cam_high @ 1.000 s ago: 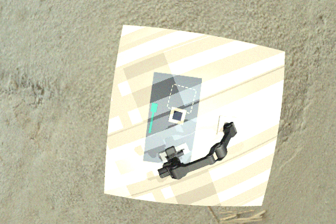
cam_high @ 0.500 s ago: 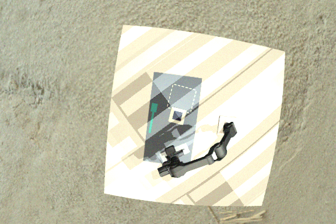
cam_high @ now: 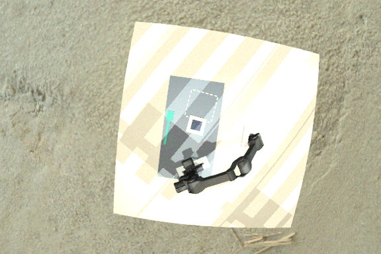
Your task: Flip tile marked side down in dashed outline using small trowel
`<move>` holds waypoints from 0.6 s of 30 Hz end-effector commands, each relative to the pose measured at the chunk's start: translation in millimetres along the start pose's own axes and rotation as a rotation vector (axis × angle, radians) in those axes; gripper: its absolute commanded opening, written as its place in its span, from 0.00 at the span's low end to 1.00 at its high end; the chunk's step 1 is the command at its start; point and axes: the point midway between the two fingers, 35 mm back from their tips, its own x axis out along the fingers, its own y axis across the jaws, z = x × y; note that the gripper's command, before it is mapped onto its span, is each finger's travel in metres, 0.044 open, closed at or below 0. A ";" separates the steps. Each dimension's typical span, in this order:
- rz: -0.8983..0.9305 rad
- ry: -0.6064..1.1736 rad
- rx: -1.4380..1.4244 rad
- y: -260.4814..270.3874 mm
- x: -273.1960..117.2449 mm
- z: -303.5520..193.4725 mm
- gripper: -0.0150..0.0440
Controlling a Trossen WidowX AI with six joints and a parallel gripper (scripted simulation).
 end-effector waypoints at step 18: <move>-0.003 0.005 -0.005 -0.5 2.7 -1.3 0.47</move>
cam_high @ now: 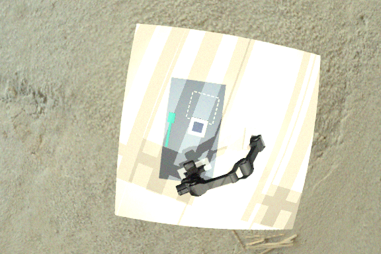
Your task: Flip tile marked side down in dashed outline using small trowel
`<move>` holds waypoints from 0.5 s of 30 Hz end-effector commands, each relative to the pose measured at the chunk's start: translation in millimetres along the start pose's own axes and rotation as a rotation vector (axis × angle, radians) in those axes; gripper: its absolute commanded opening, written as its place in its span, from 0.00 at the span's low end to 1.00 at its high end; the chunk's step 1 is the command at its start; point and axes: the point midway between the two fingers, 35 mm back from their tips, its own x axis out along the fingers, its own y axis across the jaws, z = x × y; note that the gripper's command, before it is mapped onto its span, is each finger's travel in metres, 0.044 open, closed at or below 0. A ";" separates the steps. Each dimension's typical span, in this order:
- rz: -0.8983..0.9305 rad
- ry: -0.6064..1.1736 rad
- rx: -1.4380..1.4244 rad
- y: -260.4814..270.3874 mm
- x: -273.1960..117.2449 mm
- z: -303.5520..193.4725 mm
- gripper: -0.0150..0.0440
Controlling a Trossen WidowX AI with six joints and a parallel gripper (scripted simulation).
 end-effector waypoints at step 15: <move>-0.013 0.003 0.260 -5.6 1.5 -1.0 0.47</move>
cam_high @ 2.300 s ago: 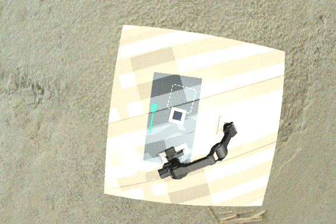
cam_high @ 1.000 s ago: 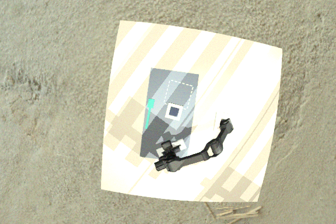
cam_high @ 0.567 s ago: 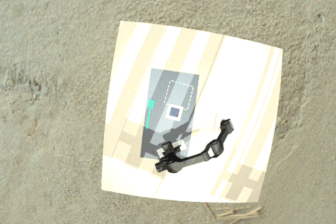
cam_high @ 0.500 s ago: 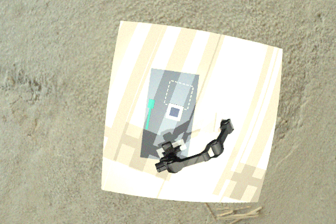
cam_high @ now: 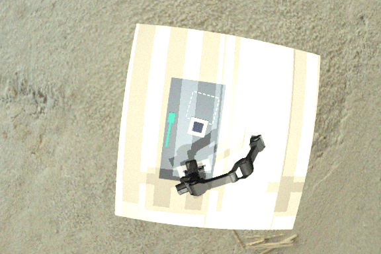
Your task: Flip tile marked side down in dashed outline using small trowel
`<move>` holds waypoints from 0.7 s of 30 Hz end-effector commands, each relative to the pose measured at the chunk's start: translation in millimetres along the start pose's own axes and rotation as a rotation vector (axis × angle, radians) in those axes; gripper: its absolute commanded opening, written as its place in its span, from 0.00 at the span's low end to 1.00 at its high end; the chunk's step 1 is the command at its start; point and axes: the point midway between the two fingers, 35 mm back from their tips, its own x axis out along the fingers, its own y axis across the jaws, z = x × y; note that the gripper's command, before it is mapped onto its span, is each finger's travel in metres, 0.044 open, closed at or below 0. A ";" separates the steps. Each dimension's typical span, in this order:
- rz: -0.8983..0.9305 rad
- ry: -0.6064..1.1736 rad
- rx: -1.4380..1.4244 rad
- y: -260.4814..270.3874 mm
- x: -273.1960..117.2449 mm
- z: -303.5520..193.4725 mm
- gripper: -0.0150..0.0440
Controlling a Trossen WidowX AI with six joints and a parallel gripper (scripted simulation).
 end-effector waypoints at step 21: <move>-0.004 0.004 0.709 -1.5 1.6 -0.8 0.47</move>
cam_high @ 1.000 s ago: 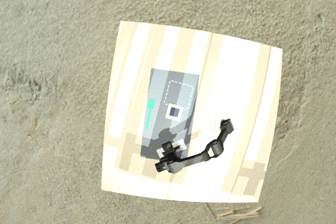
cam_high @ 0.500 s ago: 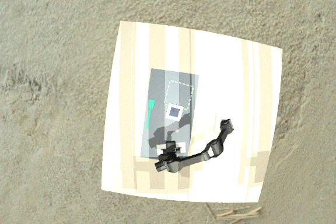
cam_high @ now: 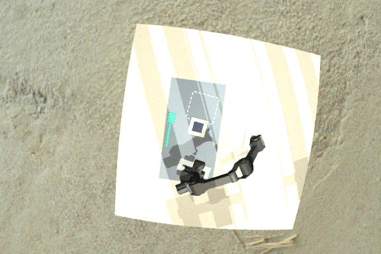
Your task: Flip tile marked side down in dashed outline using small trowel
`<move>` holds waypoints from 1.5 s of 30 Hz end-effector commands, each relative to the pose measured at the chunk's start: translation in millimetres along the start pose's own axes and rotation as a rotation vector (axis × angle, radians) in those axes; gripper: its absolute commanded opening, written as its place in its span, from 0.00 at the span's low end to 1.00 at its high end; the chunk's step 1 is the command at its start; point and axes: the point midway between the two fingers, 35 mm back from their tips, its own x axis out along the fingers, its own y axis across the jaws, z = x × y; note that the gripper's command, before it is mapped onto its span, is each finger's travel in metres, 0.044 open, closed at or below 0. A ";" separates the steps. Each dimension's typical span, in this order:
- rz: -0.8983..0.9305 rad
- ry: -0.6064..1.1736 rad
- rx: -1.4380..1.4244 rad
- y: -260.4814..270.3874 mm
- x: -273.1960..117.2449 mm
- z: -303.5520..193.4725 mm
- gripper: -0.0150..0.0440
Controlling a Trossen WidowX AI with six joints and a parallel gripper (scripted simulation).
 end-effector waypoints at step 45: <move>-0.003 0.005 0.435 -1.2 -20.8 -1.5 0.71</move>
